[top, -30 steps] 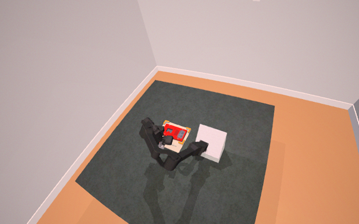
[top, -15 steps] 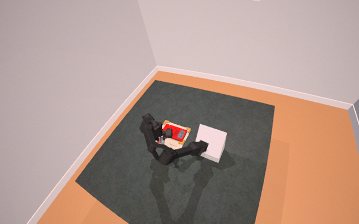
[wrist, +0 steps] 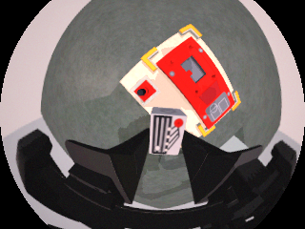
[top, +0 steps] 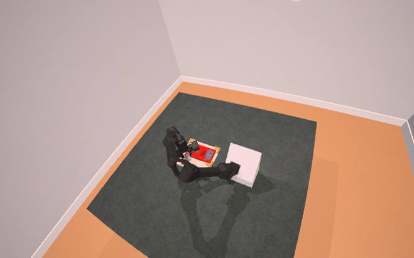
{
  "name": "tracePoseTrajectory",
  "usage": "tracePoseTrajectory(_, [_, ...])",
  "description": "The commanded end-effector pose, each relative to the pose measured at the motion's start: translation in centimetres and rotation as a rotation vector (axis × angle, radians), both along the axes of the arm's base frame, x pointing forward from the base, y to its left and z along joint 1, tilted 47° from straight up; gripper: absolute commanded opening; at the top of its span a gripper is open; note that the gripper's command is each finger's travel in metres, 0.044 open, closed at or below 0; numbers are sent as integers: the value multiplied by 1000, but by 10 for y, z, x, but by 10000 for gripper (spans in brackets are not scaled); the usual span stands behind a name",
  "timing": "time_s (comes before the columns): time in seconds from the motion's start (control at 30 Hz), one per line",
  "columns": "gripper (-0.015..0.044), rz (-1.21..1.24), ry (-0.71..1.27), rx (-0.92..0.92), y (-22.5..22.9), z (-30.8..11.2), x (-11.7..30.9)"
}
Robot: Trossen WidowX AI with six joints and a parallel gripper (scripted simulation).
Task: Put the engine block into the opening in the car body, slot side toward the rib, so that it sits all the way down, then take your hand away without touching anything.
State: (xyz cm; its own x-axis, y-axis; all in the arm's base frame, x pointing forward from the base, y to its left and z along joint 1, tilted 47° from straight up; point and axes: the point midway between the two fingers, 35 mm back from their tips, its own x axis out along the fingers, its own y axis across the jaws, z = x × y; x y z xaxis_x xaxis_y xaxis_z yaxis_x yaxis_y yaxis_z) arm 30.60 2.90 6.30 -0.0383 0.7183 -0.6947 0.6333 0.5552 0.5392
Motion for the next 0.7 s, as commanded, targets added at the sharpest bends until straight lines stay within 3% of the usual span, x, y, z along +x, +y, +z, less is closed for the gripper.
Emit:
tracePoseTrajectory(0.0, [0,57,-64,1,-6,-12,7])
tracePoseTrajectory(0.67, [0,335,-351,18,-25,-69,26])
